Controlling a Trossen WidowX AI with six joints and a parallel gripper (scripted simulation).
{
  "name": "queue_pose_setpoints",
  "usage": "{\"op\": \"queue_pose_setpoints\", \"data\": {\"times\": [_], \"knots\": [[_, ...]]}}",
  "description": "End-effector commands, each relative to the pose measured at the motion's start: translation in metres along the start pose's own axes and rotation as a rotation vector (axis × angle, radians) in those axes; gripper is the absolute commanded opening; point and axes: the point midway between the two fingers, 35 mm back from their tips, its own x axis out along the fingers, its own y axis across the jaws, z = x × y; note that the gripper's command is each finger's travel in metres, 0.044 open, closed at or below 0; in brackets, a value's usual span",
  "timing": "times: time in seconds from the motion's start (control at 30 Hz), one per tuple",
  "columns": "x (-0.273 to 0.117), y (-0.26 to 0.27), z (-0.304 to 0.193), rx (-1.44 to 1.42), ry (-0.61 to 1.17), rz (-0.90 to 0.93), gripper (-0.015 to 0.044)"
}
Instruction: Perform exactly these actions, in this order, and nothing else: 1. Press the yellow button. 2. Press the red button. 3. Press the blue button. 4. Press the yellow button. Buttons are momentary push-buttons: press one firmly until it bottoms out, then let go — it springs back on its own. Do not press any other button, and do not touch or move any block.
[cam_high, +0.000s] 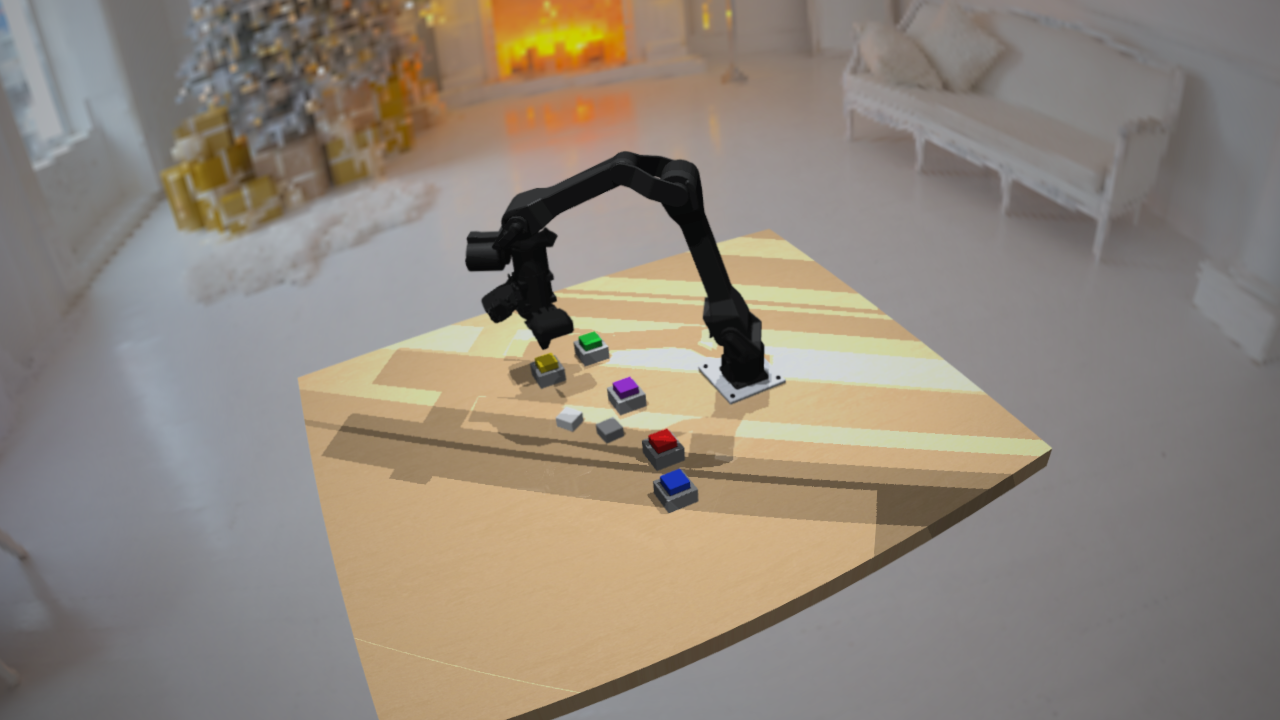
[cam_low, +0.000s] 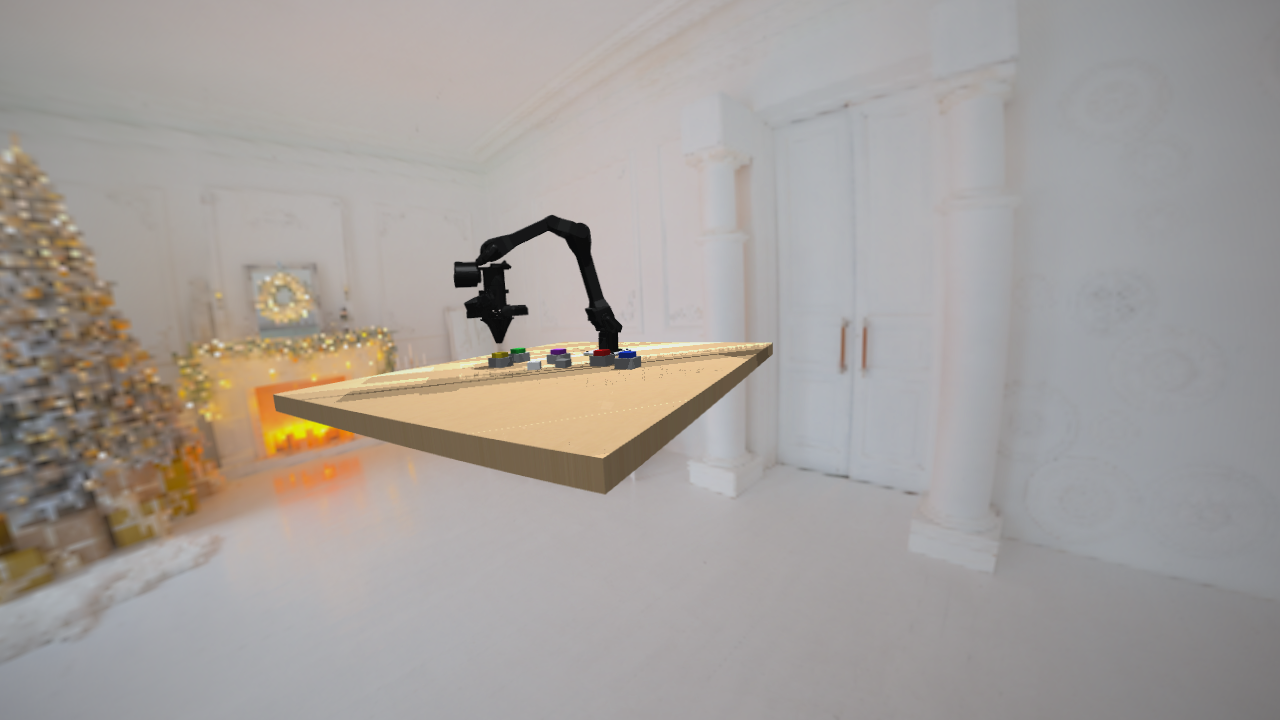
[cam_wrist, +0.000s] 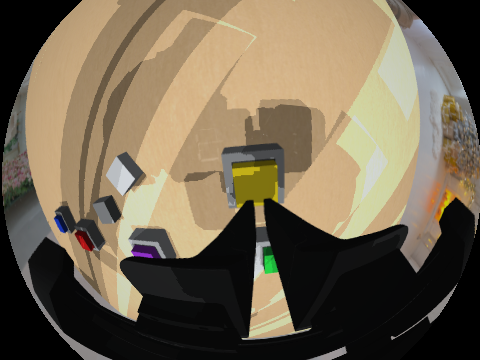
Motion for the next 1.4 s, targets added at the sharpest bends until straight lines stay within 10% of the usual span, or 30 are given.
{"op": "queue_pose_setpoints", "data": {"times": [0.0,1.37], "knots": [[0.001,-0.001,0.000,-0.005,0.001,-0.005,0.0020],[0.034,-0.001,0.000,-0.005,0.001,-0.004,0.0020]]}}
